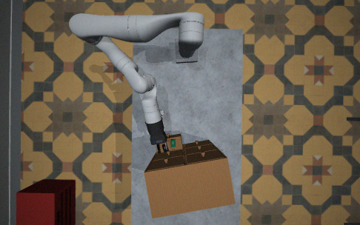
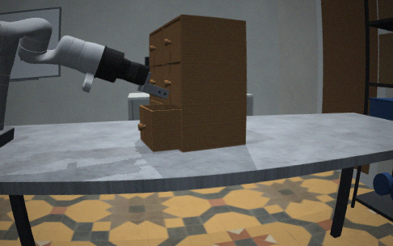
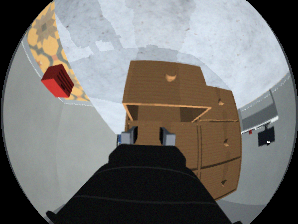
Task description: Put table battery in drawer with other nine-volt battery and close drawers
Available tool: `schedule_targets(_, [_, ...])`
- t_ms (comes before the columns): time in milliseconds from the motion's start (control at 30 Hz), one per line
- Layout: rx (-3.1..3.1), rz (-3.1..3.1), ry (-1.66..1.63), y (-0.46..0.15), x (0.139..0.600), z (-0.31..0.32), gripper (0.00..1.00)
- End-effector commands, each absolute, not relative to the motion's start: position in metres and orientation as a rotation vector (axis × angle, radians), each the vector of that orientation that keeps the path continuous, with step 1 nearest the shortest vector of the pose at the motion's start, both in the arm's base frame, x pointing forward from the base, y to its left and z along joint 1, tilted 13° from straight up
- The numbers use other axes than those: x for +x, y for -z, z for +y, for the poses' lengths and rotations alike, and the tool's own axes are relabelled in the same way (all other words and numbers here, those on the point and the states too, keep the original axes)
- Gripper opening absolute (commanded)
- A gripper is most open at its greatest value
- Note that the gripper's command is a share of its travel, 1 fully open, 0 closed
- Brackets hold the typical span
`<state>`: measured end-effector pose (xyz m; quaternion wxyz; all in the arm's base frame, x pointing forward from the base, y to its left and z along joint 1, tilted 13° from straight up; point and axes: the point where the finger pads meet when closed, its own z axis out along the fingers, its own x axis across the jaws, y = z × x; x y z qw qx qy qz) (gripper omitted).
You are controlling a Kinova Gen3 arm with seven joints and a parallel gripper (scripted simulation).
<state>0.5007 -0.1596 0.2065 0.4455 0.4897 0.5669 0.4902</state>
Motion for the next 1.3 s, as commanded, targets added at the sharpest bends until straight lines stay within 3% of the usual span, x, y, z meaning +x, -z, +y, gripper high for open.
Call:
schedule_targets(0, [1.212,1.404,-1.214,-0.207,0.501,-0.160,1.00])
schedule_targets(1267, [1.212,1.404,-1.214,-0.204,0.483,-0.162,1.00])
